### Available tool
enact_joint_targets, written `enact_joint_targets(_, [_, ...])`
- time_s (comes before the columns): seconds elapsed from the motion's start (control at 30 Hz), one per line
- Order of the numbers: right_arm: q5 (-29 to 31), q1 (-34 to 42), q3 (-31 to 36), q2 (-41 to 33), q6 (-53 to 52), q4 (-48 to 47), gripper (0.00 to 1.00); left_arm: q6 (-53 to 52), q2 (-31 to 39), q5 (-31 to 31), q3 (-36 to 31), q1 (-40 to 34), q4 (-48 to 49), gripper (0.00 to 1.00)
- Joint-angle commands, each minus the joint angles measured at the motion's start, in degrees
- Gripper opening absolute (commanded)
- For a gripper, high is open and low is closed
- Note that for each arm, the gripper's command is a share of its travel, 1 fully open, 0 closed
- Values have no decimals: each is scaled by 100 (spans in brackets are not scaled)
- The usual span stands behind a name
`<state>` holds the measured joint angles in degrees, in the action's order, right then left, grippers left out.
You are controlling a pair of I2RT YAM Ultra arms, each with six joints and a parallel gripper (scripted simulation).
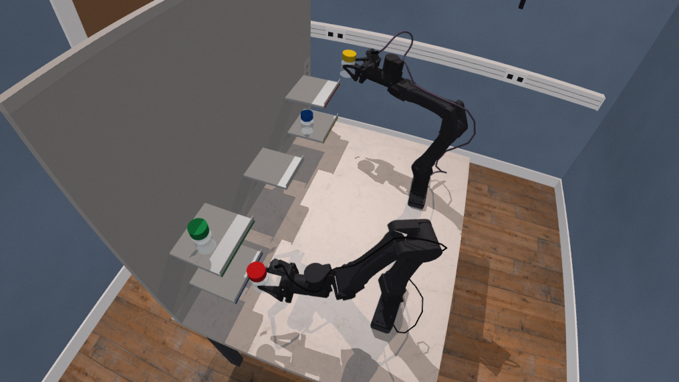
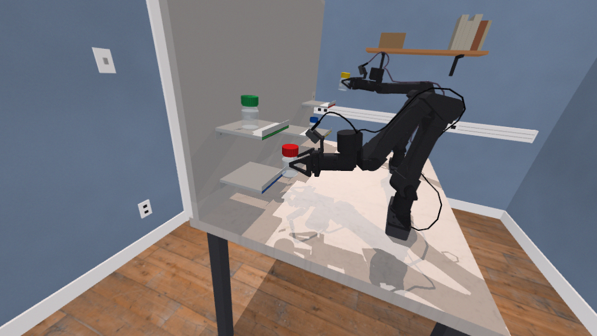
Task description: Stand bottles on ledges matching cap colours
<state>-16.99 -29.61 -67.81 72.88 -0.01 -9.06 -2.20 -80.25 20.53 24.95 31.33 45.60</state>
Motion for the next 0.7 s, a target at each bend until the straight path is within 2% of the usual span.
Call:
enact_joint_targets(0.0, [-200,-109,210,-260,2,169,52,-49,208,95,-7,51,302,50])
enact_joint_targets(0.53, [-378,-214,493,-487,3,324,52,-54,213,37,-7,18,206,50])
enact_joint_targets(0.67, [-378,-214,463,-491,4,325,52,-113,409,-308,187,-70,-422,50])
